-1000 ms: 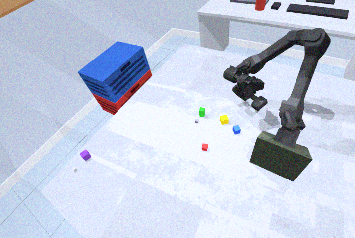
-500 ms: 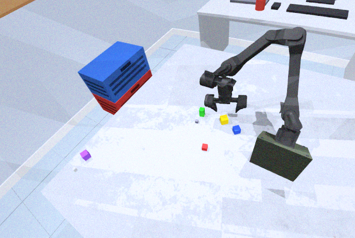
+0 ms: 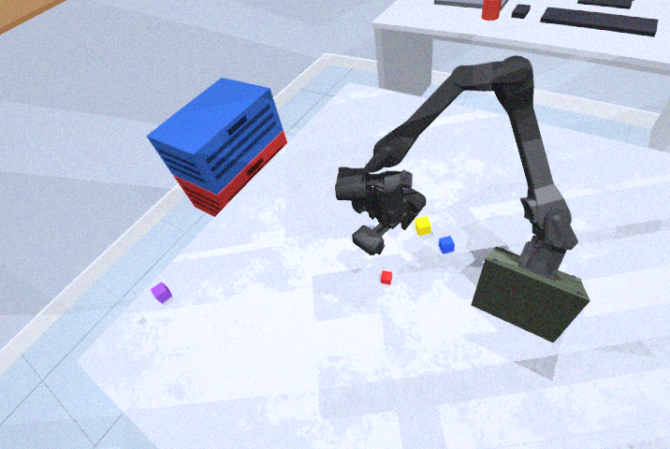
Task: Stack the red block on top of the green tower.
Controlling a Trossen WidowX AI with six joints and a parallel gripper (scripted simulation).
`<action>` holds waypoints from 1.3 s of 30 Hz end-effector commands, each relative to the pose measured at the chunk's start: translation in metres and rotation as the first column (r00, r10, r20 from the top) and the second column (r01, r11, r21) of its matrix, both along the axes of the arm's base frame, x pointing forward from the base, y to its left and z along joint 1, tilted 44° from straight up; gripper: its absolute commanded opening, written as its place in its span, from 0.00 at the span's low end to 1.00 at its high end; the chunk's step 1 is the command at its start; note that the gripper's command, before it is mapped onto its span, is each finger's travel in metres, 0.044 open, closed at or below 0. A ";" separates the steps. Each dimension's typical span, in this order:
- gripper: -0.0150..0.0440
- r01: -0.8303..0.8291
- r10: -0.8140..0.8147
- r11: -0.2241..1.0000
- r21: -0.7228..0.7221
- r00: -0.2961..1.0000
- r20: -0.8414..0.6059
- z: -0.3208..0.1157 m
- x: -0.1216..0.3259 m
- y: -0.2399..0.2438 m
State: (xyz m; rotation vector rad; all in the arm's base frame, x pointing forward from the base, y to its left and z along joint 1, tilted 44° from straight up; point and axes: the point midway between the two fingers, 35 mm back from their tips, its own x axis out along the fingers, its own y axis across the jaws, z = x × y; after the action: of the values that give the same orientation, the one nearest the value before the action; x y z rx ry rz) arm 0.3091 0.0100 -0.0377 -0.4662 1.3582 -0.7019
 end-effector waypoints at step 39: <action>1.00 -0.349 0.341 0.936 0.042 0.874 -0.347 -0.083 -0.018 0.009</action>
State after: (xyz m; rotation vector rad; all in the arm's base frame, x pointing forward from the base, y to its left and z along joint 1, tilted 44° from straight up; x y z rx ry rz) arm 0.2931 0.0242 -0.1162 -0.8517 1.5385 -0.3426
